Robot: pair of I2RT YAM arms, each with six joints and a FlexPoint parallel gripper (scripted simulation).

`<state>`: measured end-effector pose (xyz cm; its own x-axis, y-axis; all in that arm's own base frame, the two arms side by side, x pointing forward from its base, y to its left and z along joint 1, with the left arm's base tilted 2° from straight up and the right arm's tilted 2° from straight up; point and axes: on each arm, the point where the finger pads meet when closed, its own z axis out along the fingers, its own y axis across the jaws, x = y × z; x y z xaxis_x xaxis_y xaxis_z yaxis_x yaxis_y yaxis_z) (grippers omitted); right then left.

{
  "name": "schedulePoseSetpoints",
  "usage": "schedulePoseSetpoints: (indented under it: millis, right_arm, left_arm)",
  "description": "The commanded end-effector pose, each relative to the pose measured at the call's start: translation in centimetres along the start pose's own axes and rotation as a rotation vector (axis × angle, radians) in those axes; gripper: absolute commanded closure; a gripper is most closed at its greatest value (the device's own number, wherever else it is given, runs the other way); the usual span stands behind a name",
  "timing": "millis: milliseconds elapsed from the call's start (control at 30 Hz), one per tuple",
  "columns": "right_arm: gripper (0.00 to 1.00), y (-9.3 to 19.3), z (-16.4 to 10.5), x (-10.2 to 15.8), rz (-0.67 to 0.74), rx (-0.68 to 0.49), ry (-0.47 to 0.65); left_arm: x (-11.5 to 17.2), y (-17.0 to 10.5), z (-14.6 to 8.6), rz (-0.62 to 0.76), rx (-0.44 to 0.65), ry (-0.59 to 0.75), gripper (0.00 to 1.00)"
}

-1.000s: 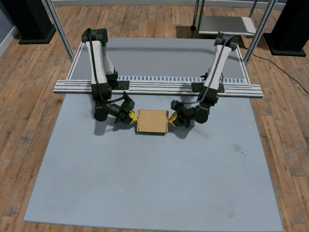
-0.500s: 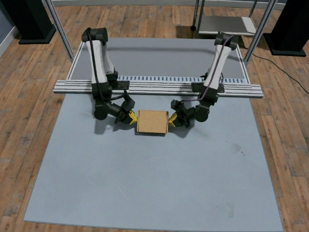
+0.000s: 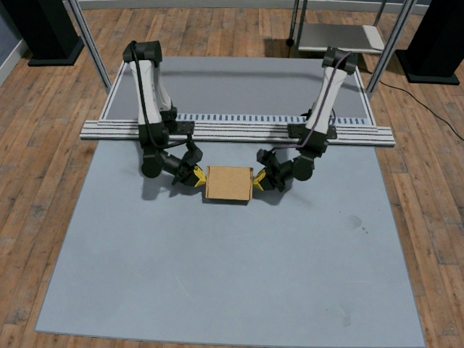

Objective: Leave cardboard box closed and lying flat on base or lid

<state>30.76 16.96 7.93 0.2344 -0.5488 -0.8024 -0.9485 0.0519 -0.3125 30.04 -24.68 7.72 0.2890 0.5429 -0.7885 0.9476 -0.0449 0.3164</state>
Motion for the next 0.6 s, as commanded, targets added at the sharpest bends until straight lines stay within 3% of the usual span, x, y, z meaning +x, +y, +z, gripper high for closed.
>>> schedulePoseSetpoints:
  millis: [0,567]
  right_arm:
    - [1.00,0.37,0.72,-0.71,-0.042,-0.008,-0.029]
    - [1.00,0.16,0.68,-0.75,-0.098,0.025,-0.031]
  left_arm:
    - [-1.45,-0.22,0.48,0.057,-0.003,-0.043,1.00]
    - [-1.35,-0.11,0.54,0.107,-0.032,-0.043,1.00]
